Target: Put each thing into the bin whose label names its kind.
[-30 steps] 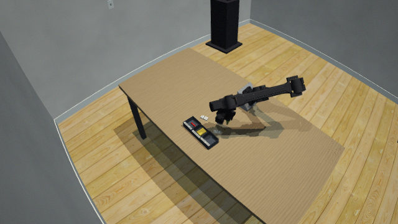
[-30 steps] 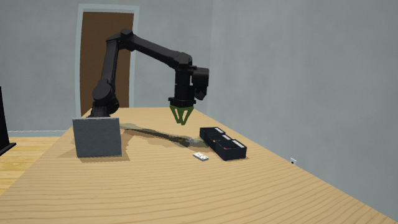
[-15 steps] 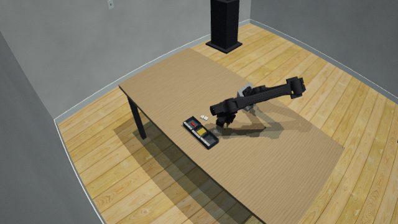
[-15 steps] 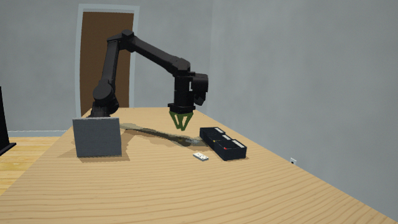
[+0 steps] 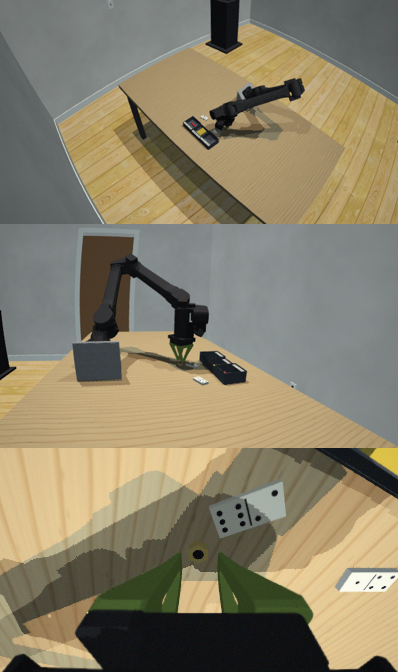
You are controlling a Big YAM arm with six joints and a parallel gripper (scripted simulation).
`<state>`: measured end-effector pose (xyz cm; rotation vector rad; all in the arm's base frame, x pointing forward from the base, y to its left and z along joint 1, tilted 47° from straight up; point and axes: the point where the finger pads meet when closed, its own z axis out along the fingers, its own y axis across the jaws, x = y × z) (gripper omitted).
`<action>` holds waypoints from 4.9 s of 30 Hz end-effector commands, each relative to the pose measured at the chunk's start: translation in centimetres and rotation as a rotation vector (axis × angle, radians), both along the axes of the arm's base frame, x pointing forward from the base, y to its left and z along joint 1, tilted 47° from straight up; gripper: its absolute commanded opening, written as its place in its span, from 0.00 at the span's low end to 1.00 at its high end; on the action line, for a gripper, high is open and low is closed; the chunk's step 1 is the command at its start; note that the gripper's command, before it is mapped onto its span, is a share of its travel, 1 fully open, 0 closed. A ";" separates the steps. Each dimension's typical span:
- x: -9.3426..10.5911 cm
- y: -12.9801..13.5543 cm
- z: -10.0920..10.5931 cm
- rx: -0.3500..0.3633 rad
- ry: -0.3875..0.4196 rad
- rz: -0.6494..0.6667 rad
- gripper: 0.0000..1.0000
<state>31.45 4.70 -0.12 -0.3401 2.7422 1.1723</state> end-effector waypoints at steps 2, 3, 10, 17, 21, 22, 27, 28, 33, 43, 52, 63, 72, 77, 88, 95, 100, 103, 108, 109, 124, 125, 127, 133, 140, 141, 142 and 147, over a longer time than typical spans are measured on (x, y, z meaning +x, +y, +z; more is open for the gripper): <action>0.0 0.7 -0.2 0.005 0.007 0.002 0.30; 0.0 0.7 -0.1 0.004 0.004 0.002 0.30; 0.1 0.8 0.3 0.000 -0.011 0.002 0.30; -0.3 1.5 -0.9 0.006 0.012 0.002 0.30; -0.3 1.7 -1.2 0.006 0.012 0.002 0.30; -0.3 1.7 -1.2 0.006 0.012 0.002 0.30; -0.3 1.7 -1.3 0.006 0.012 0.002 0.30; -0.3 1.7 -1.3 0.006 0.012 0.002 0.30; -0.4 1.7 -1.4 0.006 0.012 0.002 0.30; -0.4 1.7 -1.5 0.005 0.012 0.002 0.10; -0.4 1.7 -1.5 0.005 0.012 0.002 0.10; -0.5 1.7 -1.5 0.005 0.012 0.002 0.10; -0.8 0.7 -1.3 0.008 0.020 -0.009 0.10; 1.3 -0.8 0.8 -0.011 -0.042 -0.015 0.10; 1.2 -3.7 3.5 -0.016 -0.045 -0.015 0.10; 0.9 -3.6 3.6 -0.005 -0.022 0.009 0.10; 1.0 -3.6 3.6 -0.005 -0.022 0.010 0.10; 1.0 -3.7 3.6 -0.006 -0.022 0.009 0.10; 1.1 -3.8 3.7 -0.006 -0.022 0.007 0.10; 1.1 -3.8 3.7 -0.006 -0.022 0.007 0.10; 0.6 -3.8 3.7 -0.006 -0.018 -0.007 0.10; 0.6 -3.8 3.7 -0.006 -0.018 -0.007 0.10; 0.6 -3.8 3.7 -0.006 -0.018 -0.007 0.10; 1.3 -4.1 3.8 -0.006 -0.022 0.000 0.10; 0.8 -3.9 3.7 -0.006 -0.018 -0.007 0.10; 0.8 -3.9 3.7 -0.006 -0.018 -0.007 0.10; 0.8 -3.9 3.7 -0.006 -0.018 -0.007 0.10; 1.4 -4.3 3.8 -0.007 -0.022 -0.005 0.10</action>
